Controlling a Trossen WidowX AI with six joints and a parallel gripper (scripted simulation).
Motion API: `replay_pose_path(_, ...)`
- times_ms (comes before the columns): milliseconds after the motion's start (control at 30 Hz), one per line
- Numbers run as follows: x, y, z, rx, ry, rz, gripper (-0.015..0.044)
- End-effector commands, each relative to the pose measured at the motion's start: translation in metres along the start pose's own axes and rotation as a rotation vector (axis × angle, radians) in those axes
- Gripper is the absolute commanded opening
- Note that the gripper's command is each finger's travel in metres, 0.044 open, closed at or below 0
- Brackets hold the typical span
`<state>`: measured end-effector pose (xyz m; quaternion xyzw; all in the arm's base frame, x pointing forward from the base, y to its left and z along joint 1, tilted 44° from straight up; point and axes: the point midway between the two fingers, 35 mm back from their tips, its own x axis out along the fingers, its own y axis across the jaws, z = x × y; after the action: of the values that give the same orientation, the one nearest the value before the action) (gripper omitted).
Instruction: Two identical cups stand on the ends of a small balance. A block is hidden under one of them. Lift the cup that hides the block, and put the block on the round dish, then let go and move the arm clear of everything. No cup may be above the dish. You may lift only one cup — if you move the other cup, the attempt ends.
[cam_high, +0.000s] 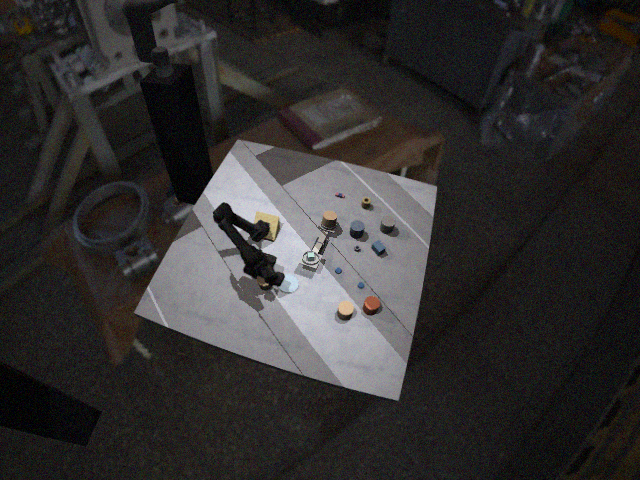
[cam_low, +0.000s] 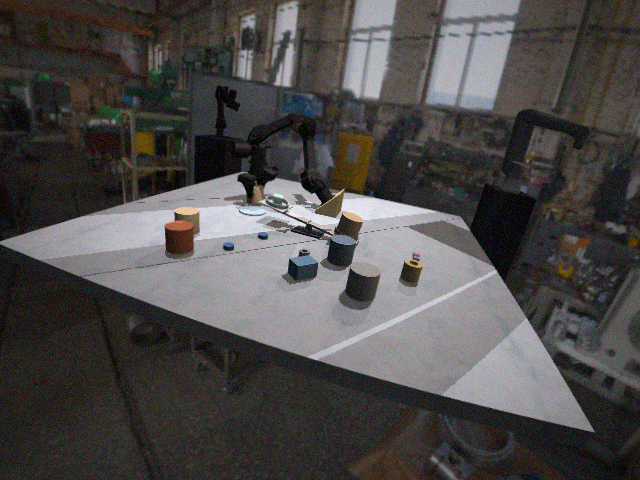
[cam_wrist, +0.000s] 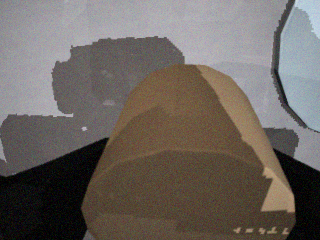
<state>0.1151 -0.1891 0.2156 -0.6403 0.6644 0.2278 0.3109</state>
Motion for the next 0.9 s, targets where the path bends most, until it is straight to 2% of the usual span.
replay_pose_path(0, 0.007, 0.0, 0.001, -0.008, -0.004, 0.0, 0.0)
replay_pose_path(67, 0.01, 0.0, 0.001, -0.008, -0.003, 0.0, 0.0)
replay_pose_path(633, -0.001, -0.001, 0.001, -0.001, -0.004, 0.0, 0.044)
replay_pose_path(800, -0.043, -0.001, 0.002, -0.007, -0.01, 0.001, 0.044)
replay_pose_path(867, -0.048, 0.0, 0.001, -0.008, -0.008, 0.001, 0.044)
